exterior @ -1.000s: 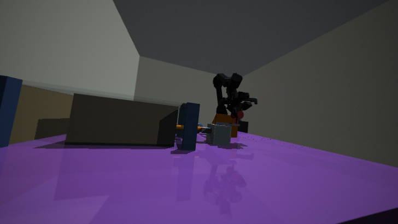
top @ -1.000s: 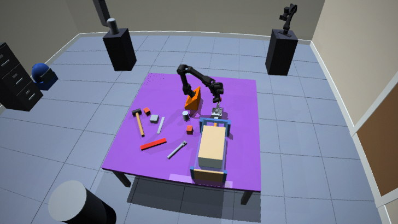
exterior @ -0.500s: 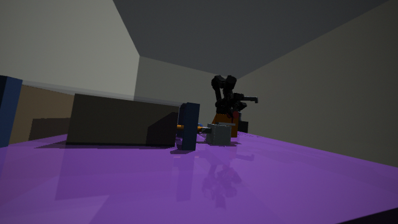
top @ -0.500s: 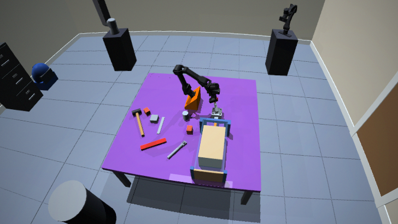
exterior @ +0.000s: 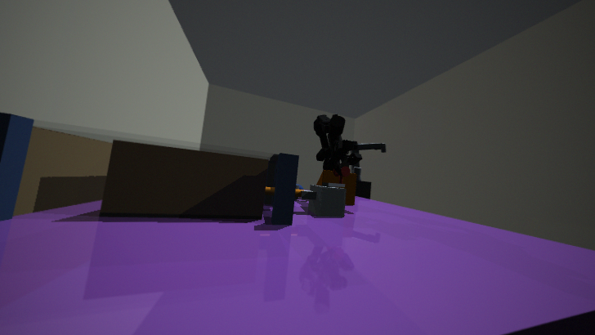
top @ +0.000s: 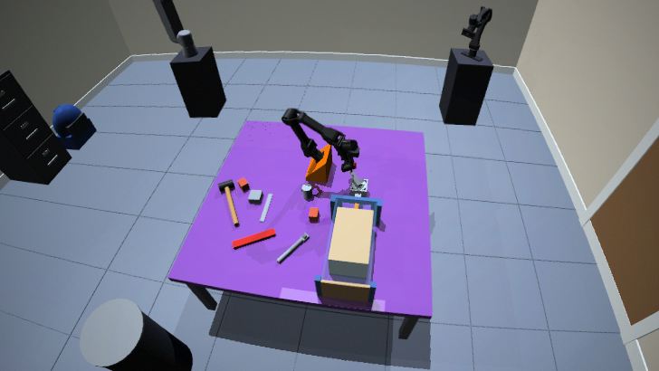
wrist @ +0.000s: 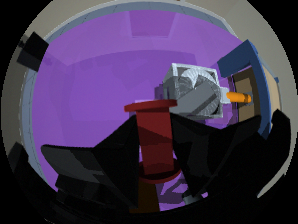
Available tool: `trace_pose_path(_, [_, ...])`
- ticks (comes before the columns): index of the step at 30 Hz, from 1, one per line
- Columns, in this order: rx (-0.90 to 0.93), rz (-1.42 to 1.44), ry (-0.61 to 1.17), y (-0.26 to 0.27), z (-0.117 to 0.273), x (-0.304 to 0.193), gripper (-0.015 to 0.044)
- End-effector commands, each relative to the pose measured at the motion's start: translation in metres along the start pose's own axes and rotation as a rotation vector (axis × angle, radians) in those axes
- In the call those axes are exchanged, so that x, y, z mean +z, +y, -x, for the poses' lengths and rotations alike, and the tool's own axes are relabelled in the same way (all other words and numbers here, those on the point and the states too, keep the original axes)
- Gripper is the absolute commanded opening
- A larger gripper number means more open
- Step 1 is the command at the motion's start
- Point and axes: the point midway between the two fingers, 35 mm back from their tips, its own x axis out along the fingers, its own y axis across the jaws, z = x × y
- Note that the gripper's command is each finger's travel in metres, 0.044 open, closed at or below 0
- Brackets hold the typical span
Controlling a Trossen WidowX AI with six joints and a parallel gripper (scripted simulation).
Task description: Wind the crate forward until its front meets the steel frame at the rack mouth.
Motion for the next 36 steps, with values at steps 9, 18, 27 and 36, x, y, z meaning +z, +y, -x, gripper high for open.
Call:
trace_pose_path(9, [-0.021, -0.009, 0.036, -0.018, 0.007, -0.025, 0.0])
trace_pose_path(18, [-0.022, -0.01, 0.037, -0.03, 0.012, -0.034, 0.0])
trace_pose_path(27, [-0.023, -0.01, 0.037, -0.042, 0.015, -0.04, 0.0])
trace_pose_path(36, [-0.024, -0.01, 0.038, -0.056, 0.018, -0.046, 0.0])
